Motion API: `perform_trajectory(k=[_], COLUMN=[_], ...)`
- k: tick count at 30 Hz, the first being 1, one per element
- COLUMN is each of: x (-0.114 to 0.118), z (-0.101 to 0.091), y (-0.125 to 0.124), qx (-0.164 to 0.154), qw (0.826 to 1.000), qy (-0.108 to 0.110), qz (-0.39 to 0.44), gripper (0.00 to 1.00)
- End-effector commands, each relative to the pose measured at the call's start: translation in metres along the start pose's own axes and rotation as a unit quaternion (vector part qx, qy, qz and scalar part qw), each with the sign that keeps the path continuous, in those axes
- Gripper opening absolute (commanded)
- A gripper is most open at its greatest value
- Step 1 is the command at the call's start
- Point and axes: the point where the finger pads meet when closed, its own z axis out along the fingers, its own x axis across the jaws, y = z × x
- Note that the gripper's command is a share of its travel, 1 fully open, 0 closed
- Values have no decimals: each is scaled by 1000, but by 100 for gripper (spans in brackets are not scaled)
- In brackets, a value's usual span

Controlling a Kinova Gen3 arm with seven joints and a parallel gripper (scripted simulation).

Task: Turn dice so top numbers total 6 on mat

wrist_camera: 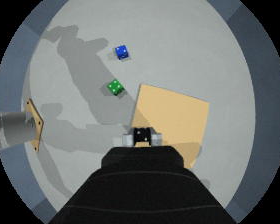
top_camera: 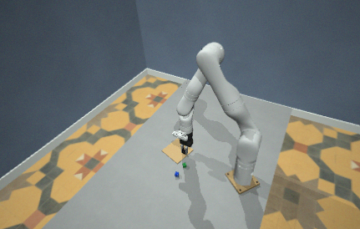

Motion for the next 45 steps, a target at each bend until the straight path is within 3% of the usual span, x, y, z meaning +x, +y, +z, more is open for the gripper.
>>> perform_trajectory(k=[1,45], x=[0,1], z=[0,4], y=[0,0], qx=[0,0], qw=[1000,1000], qy=[1,1], qz=[0,0], gripper=[40,40])
